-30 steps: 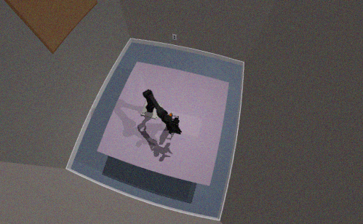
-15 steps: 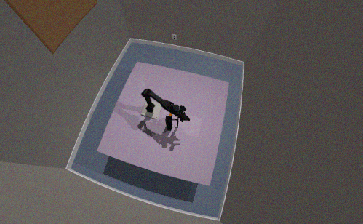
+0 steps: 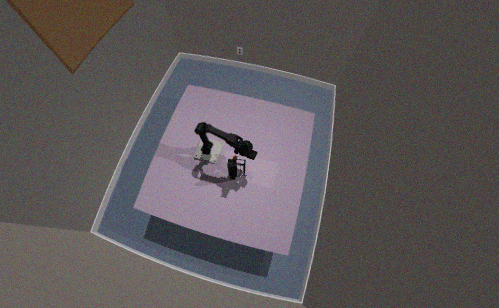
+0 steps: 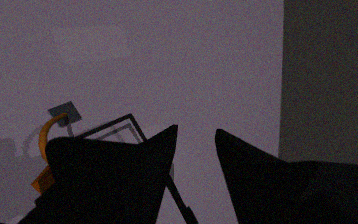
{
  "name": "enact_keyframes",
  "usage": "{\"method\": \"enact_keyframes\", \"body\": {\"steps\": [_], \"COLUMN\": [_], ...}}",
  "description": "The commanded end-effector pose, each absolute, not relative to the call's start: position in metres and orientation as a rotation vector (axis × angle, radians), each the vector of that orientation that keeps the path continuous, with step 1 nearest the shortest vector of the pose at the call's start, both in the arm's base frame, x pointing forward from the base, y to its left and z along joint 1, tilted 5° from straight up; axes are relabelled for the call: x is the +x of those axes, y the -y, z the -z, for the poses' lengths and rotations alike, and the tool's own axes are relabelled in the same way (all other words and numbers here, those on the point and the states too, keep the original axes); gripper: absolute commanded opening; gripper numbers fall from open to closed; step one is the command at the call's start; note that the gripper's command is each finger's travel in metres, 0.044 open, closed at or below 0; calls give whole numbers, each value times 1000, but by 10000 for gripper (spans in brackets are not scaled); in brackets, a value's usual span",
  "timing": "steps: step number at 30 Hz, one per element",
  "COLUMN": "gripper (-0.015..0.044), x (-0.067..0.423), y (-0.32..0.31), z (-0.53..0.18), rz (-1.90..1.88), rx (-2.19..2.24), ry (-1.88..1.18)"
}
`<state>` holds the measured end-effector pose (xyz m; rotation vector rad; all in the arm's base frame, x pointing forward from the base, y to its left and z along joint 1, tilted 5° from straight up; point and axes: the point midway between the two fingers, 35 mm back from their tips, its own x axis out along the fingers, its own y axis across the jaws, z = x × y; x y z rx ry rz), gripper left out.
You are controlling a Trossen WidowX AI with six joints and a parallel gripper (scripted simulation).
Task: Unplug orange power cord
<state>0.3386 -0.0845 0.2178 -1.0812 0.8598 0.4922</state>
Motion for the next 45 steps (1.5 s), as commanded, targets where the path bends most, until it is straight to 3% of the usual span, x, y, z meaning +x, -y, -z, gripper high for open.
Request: {"method": "enact_keyframes", "body": {"steps": [1,6,45], "gripper": [160,160,160], "x": [274,237,236], "y": [59,49,88], "z": [-175,-162,-162], "rz": [-886,-1118,-1117], "rx": [-1197,-1235,-1237], "ry": [-1063,-1135,-1138]}}
